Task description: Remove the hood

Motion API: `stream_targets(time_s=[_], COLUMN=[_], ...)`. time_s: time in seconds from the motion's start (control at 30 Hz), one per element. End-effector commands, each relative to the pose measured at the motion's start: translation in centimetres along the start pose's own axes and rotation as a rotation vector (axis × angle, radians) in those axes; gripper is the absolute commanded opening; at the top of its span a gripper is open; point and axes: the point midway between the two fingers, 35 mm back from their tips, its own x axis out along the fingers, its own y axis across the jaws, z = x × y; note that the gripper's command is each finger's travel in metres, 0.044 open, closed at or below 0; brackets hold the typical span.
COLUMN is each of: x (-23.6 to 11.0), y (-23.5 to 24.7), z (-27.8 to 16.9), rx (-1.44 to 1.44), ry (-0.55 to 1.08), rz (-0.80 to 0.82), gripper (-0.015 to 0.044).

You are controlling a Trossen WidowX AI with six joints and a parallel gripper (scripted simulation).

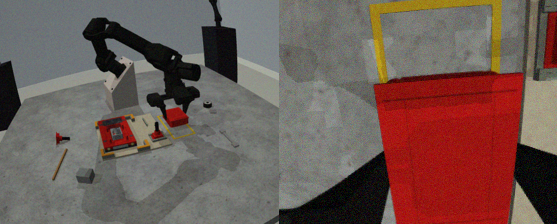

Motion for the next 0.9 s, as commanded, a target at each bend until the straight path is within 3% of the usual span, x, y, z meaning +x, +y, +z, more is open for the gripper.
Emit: stream_targets(time_s=[0.0, 0.87], x=[0.3, 1.5], y=[-0.1, -0.1], z=[-0.1, -0.1], rx=[-0.006, -0.006], ry=[0.0, 0.0], rz=[-0.004, -0.005], gripper=[0.0, 0.0])
